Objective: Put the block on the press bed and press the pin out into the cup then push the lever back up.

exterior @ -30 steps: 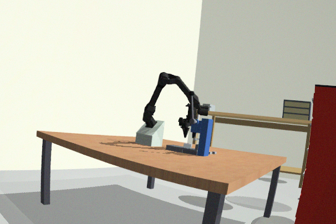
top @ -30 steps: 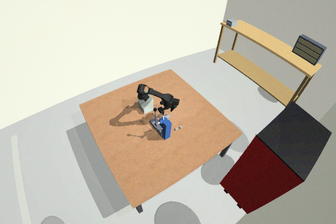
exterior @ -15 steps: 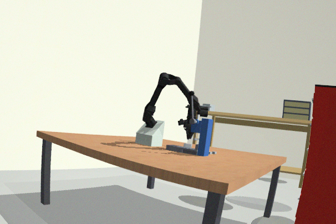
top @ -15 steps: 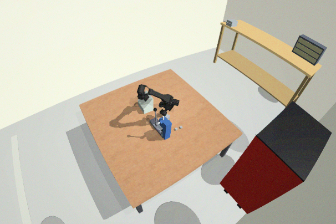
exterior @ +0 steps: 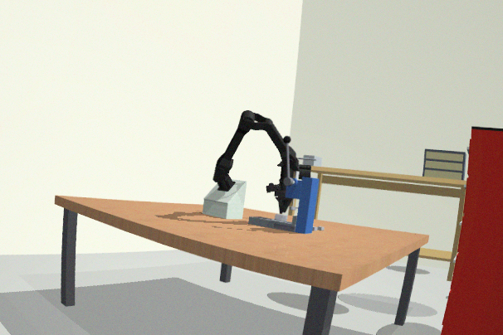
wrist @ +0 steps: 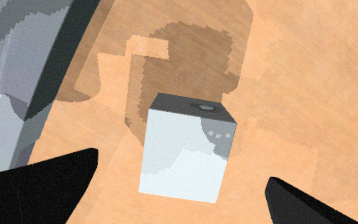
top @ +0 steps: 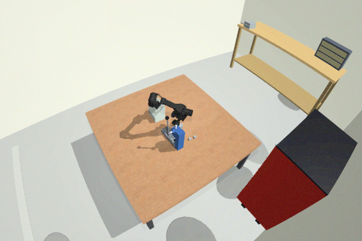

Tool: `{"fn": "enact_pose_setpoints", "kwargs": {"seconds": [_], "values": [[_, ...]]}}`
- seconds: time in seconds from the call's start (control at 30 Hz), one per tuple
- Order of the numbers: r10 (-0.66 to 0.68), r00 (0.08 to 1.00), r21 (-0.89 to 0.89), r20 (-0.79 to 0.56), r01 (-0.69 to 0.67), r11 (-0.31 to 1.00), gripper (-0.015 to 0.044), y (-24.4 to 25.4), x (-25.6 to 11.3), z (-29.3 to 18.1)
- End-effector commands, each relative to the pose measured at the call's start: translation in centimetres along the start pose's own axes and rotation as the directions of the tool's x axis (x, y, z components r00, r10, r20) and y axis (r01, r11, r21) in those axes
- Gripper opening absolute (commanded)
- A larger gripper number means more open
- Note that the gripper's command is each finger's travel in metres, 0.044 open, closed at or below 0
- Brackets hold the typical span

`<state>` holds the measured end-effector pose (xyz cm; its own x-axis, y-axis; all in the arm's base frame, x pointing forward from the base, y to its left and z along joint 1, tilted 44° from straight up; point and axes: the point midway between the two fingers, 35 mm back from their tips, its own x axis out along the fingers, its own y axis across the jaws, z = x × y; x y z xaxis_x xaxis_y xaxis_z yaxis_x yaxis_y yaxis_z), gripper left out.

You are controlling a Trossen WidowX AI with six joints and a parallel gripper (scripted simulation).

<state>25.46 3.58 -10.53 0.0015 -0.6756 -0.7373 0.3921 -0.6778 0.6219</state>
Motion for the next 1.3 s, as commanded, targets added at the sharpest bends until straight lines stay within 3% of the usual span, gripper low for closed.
{"fn": "enact_pose_setpoints", "kwargs": {"seconds": [0.0,0.63,0.93,1.27], "values": [[0.005,1.000,-0.007,0.008,-0.005,1.000,0.0440,0.0,0.9,0.2],[0.008,1.000,-0.007,0.009,-0.008,1.000,0.0440,0.1,3.7,0.4],[0.008,1.000,-0.007,0.009,-0.008,1.000,0.0204,0.1,3.7,0.4],[0.008,1.000,-0.007,0.009,-0.008,1.000,0.0137,0.1,3.7,0.4]]}}
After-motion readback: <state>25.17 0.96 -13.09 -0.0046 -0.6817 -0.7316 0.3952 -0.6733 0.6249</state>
